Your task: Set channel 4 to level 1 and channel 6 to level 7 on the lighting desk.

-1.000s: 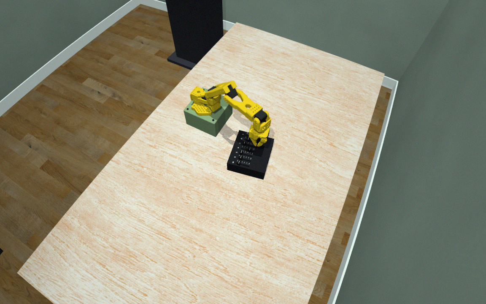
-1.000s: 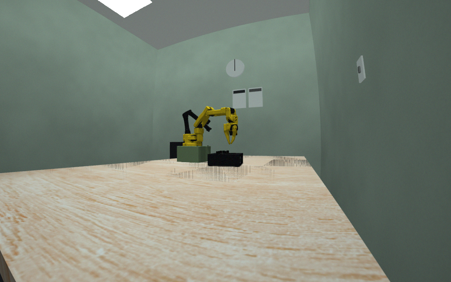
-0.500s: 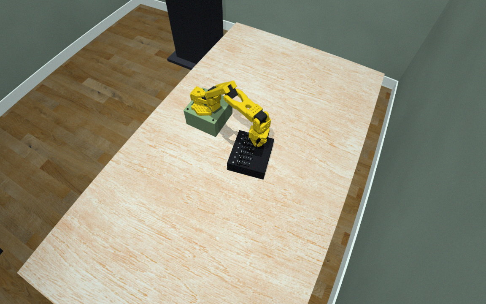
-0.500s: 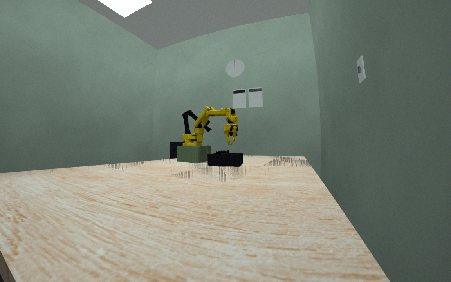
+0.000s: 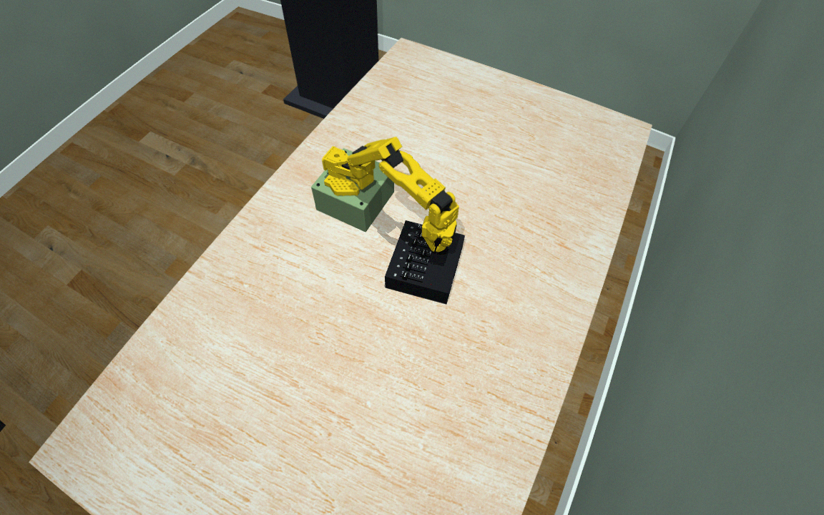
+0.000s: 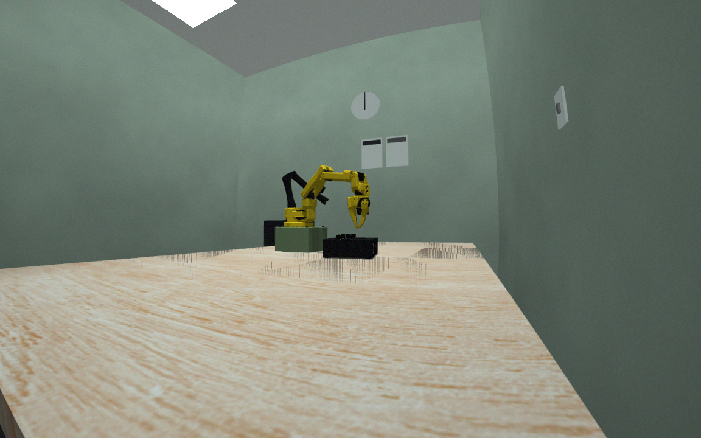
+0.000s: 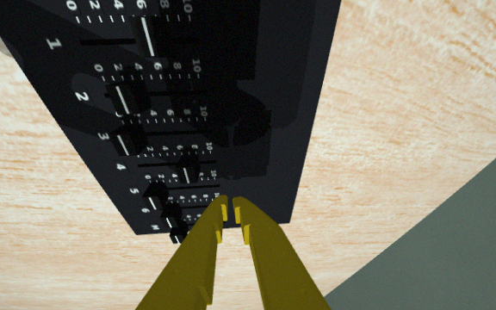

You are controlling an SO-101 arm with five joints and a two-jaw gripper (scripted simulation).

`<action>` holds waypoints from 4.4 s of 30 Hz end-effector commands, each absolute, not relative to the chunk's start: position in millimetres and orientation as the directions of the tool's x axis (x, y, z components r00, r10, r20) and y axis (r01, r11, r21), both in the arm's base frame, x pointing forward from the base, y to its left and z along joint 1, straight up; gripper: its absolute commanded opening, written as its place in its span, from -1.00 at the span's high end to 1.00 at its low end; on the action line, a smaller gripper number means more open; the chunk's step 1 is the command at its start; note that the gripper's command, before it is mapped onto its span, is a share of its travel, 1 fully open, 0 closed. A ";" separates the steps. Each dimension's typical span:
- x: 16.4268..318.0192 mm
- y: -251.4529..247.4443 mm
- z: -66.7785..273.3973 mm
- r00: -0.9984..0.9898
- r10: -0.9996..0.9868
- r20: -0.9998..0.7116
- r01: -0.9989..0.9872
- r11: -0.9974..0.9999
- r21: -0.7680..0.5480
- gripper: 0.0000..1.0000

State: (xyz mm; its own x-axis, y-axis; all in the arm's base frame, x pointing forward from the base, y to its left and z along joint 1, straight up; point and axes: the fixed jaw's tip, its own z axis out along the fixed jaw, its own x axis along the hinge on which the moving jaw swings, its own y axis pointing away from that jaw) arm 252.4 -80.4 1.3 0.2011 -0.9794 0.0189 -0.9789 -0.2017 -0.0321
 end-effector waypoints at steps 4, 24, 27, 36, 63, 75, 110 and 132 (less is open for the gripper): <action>248.7 -77.3 -14.0 0.202 -0.979 0.002 -0.979 -0.202 -0.005 1.00; 245.7 -76.5 -19.9 0.202 -0.979 0.002 -0.979 -0.202 -0.005 1.00; 245.5 -76.5 -20.1 0.202 -0.979 0.002 -0.979 -0.202 -0.005 1.00; 246.7 -76.9 -17.7 0.202 -0.979 0.002 -0.979 -0.202 -0.005 1.00; 248.1 -77.3 -14.5 0.202 -0.979 0.002 -0.979 -0.202 -0.005 1.00; 248.2 -77.4 -19.6 0.202 -0.979 0.002 -0.979 -0.202 -0.005 1.00; 245.6 -76.9 -35.6 0.202 -0.979 0.002 -0.979 -0.202 -0.005 1.00; 246.3 -77.3 -33.8 0.202 -0.979 0.002 -0.979 -0.202 -0.005 1.00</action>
State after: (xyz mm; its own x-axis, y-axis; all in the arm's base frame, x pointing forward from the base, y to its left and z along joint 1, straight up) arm 249.4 -79.5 -29.0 0.2013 -0.9794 0.0148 -0.9792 -0.2016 -0.0246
